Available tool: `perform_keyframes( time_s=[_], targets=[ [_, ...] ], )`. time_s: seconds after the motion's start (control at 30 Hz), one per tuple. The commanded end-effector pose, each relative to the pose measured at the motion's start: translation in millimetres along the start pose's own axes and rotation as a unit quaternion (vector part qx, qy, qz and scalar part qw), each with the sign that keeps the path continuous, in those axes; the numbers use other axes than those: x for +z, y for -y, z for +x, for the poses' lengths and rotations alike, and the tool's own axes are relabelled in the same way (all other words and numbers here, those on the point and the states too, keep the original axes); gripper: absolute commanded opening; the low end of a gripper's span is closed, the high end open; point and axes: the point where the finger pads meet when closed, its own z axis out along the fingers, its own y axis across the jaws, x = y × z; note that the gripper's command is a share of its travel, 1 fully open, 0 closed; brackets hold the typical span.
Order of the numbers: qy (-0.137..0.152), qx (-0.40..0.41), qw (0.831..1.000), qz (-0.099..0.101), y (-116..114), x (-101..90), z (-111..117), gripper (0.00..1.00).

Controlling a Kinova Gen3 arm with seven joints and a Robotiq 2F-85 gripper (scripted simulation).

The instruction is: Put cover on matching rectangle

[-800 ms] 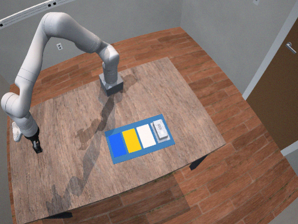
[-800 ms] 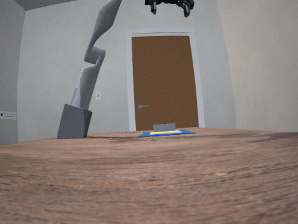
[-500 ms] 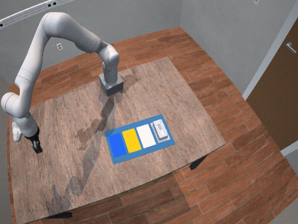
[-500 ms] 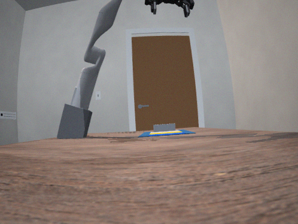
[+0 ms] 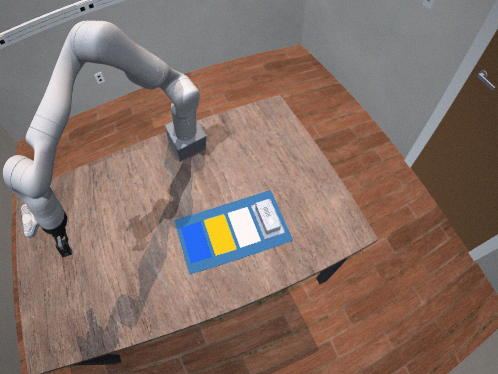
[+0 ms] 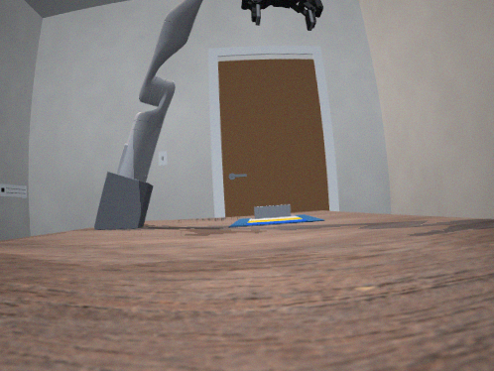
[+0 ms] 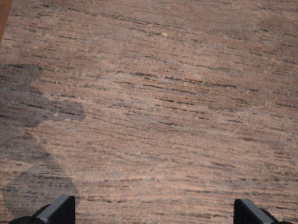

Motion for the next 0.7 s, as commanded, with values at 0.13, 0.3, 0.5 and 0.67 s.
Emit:
perform_keyframes(
  time_s=[0.13, 0.3, 0.5, 0.67],
  targets=[
    [-0.001, -0.026, 1.000, -0.005, 24, 15.5, -24, 1.00],
    [0.000, -0.051, 0.999, -0.008, 42, 26.8, -46, 1.00],
    [0.000, -0.127, 0.992, -0.011, 90, 55.3, -117, 1.00],
    [-0.002, -0.194, 0.981, -0.009, 120, 73.6, -178, 1.00]
  ],
)
